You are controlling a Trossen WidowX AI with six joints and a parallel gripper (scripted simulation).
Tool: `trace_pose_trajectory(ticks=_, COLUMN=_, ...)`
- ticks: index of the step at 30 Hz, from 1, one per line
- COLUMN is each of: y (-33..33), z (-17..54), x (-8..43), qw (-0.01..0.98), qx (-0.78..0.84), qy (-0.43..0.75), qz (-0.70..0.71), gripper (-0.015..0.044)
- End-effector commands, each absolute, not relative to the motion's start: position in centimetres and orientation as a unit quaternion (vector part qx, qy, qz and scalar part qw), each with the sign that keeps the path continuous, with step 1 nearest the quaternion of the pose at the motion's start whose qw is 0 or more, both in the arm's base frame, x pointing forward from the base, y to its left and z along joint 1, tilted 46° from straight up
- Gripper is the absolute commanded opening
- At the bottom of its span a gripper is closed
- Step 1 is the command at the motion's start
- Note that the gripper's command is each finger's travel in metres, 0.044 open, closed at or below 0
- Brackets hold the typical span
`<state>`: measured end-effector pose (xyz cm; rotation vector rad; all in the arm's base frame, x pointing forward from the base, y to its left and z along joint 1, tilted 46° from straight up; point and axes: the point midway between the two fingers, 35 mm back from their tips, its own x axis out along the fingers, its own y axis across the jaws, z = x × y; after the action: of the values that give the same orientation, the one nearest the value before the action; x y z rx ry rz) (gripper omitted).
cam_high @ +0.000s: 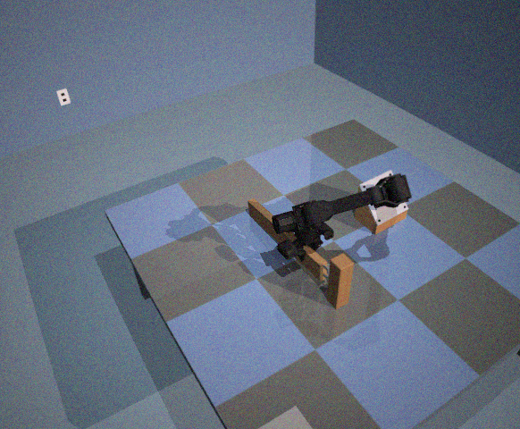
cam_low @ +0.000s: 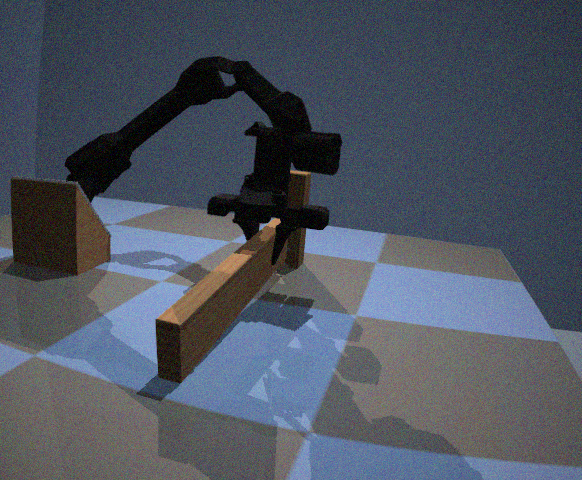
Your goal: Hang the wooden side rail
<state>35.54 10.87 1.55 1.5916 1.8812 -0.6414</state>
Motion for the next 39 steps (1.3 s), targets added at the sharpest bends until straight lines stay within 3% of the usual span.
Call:
trace_pose_trajectory(ticks=1, y=10.76, z=1.84, x=35.79, qw=0.295, qx=0.601, qy=0.703, qz=-0.240, gripper=0.0000)
trace_pose_trajectory(ticks=39, y=11.09, z=2.09, x=35.69, qw=0.295, qx=0.601, qy=0.703, qz=-0.240, gripper=0.0000)
